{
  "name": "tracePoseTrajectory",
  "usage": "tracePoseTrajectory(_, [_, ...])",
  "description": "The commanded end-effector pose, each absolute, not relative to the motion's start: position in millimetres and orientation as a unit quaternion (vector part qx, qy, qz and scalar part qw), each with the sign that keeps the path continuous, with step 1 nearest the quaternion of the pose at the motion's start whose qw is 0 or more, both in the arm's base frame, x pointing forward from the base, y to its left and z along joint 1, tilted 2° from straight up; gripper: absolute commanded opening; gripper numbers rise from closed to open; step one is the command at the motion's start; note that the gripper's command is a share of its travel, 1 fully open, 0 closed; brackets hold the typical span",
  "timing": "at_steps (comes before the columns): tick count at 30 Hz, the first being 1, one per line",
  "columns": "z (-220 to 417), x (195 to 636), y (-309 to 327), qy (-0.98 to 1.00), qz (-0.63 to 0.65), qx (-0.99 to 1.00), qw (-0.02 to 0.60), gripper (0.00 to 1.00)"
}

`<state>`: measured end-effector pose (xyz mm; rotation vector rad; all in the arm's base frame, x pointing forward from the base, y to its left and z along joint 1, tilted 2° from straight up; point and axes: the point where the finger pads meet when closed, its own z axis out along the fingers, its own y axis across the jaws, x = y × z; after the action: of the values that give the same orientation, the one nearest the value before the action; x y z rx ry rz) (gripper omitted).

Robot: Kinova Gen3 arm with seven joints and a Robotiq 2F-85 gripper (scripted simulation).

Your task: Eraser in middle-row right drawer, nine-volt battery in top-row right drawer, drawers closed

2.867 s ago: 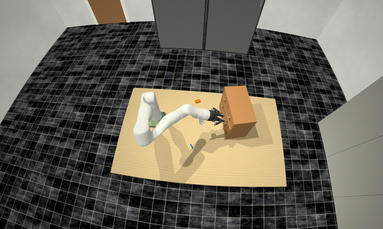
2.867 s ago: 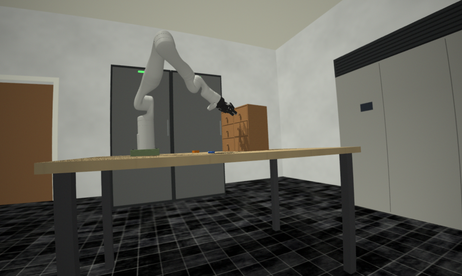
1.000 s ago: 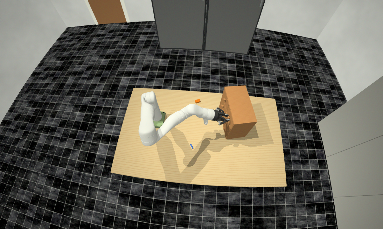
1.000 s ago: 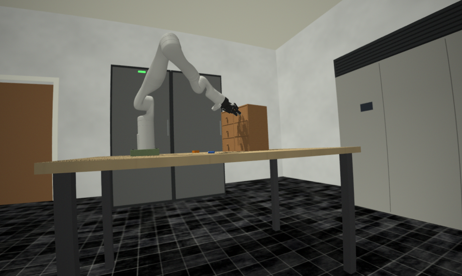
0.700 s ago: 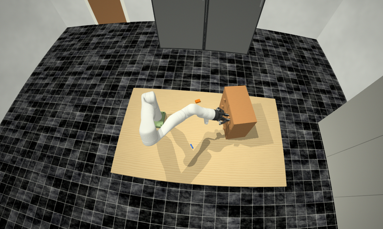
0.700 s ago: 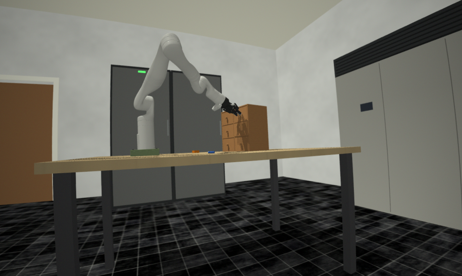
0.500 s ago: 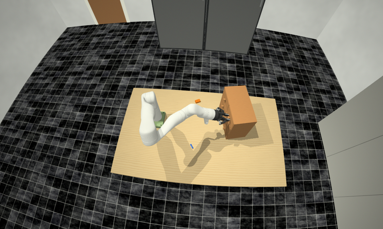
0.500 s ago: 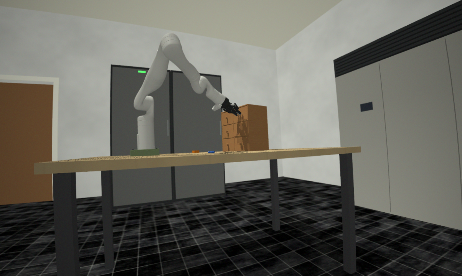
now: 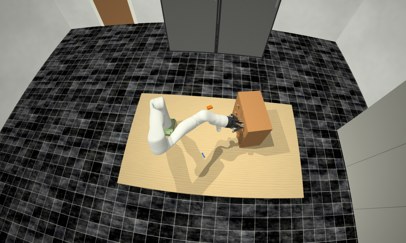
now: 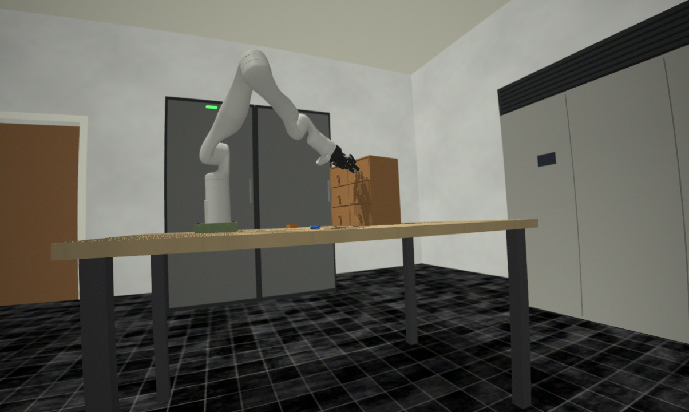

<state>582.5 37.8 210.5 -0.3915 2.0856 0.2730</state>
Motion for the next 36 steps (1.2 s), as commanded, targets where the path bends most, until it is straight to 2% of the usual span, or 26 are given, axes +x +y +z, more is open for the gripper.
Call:
tracePoseTrajectory(1, [211.4, 582.7, 37.9, 0.855, 0.112, -0.161, 0.481, 0.13])
tracePoseTrajectory(36, [211.4, 579.5, 36.5, 0.855, 0.112, -0.161, 0.481, 0.13])
